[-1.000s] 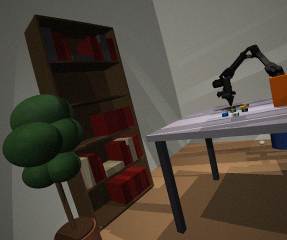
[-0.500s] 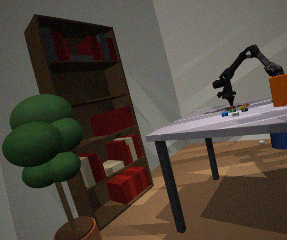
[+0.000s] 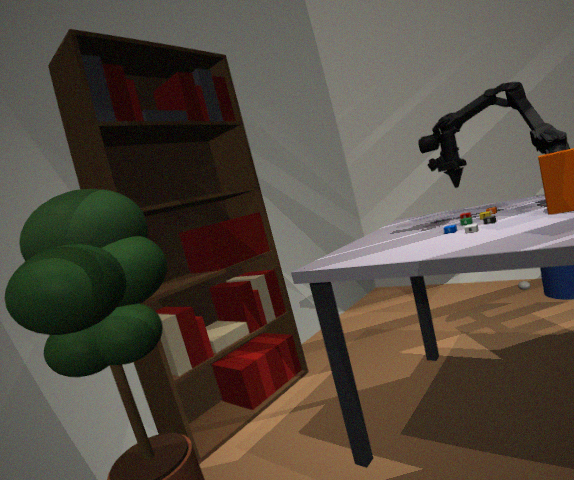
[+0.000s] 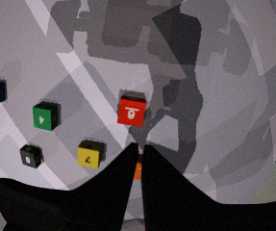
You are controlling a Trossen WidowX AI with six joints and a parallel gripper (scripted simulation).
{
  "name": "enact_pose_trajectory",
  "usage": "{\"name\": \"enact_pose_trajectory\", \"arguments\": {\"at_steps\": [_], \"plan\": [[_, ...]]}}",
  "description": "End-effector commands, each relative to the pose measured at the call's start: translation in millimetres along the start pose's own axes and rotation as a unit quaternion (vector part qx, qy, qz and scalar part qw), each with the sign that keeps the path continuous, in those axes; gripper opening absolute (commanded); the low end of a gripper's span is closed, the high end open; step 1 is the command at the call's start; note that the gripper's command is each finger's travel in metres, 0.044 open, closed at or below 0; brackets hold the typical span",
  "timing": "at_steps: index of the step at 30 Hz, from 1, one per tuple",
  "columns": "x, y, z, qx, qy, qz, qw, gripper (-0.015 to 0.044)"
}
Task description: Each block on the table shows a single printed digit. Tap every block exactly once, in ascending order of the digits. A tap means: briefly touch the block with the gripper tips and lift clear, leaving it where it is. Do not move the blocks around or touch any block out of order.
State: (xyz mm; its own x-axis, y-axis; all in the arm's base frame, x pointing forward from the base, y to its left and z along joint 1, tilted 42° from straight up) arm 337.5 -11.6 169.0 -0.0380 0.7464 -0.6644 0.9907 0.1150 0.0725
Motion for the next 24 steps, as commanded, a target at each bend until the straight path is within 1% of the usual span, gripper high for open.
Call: {"name": "enact_pose_trajectory", "arguments": {"at_steps": [1, 3, 10, 12, 16, 17, 21, 22, 24], "plan": [[-0.8, -3.4, -4.7, 0.008, -0.002, 0.003, 1.0, 0.002], [10.0, -15.8, -6.3, 0.008, -0.001, 0.003, 1.0, 0.002], [56.5, -89.2, -5.7, 0.01, 0.0, 0.001, 1.0, 0.002], [60.0, -96.7, -4.8, 0.01, -0.001, 0.001, 1.0, 0.002], [60.2, -96.4, -2.1, 0.01, 0.0, 0.001, 1.0, 0.002], [60.7, -95.4, 6.2, 0.01, 0.0, 0.001, 1.0, 0.002], [60.0, -97.0, 66.1, 0.01, -0.001, 0.001, 1.0, 0.002], [59.4, -98.3, 73.7, 0.01, -0.002, 0.001, 1.0, 0.002], [59.2, -98.8, 76.2, 0.01, -0.003, 0.001, 1.0, 0.002]]}}
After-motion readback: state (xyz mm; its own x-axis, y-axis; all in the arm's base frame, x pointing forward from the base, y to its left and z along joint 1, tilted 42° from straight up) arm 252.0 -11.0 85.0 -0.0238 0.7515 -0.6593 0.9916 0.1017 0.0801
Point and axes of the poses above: the point midway between the two fingers, 35 mm back from their tips, its own z axis out along the fingers, its own x axis across the jaws, y = z × x, the point moved 6 cm from there along -z, back along the fingers, and after that the axes turned 1 degree about -z, right-handed, at the moved point
